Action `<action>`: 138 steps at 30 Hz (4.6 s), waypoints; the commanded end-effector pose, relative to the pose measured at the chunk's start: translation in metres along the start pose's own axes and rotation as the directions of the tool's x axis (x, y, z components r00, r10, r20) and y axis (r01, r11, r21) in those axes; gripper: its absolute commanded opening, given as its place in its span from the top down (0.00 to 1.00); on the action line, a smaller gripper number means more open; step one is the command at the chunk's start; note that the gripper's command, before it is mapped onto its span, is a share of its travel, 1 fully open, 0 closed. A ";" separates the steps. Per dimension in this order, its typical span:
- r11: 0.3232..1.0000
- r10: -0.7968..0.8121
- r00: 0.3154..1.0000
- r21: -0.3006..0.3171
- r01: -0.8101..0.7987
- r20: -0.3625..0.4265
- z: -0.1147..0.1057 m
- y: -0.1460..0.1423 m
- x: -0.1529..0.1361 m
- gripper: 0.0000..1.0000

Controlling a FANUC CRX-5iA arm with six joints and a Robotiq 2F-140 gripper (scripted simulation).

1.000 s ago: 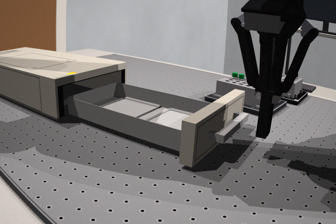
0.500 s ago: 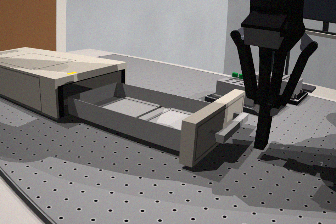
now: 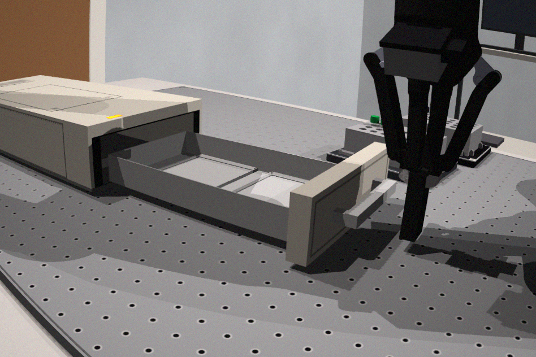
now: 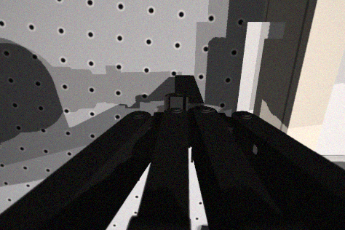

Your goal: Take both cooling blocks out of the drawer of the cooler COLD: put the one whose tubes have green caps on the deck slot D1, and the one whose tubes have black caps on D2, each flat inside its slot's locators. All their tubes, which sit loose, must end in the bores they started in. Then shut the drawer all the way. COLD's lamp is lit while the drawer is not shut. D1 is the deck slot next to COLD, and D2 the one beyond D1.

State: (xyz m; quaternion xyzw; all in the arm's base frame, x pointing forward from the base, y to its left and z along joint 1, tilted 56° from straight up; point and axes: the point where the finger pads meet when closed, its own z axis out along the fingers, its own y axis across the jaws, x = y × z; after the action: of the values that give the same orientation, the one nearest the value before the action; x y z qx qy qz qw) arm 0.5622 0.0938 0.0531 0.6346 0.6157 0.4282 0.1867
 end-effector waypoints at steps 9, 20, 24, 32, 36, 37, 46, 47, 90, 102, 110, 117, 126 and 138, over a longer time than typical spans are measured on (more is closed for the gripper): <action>1.000 0.000 1.000 0.000 0.000 -0.001 0.000 0.013 0.000 0.90; 1.000 0.000 1.000 0.000 0.000 -0.001 0.000 0.025 0.000 0.90; 1.000 0.000 1.000 0.000 0.000 -0.001 0.000 0.030 0.000 0.90; 1.000 0.000 1.000 -0.001 0.000 -0.001 0.000 0.041 0.000 0.90; 1.000 0.000 1.000 -0.001 0.000 -0.001 0.000 0.043 0.000 0.90; 1.000 0.000 1.000 -0.001 0.000 -0.001 0.000 0.045 0.000 0.90; 1.000 0.000 1.000 -0.001 0.000 -0.001 0.000 0.056 0.000 0.90; 1.000 0.000 1.000 -0.001 0.000 -0.001 0.000 0.057 0.000 0.90; 1.000 0.000 1.000 -0.001 0.000 -0.001 0.000 0.104 0.000 0.90; 1.000 0.000 1.000 -0.001 0.000 -0.001 0.000 0.118 0.000 0.90; 1.000 0.000 1.000 -0.001 0.000 -0.001 0.000 0.129 0.000 0.90; 1.000 0.000 1.000 -0.001 0.000 -0.001 0.000 0.136 0.000 0.90; 1.000 0.000 1.000 -0.001 0.000 -0.001 0.000 0.145 0.000 0.90; 1.000 0.000 1.000 -0.001 0.000 -0.001 0.000 0.158 0.000 0.90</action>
State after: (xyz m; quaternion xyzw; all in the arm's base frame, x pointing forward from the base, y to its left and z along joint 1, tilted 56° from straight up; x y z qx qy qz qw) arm 0.6587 0.0672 0.1714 0.6345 0.6151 0.4286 0.1878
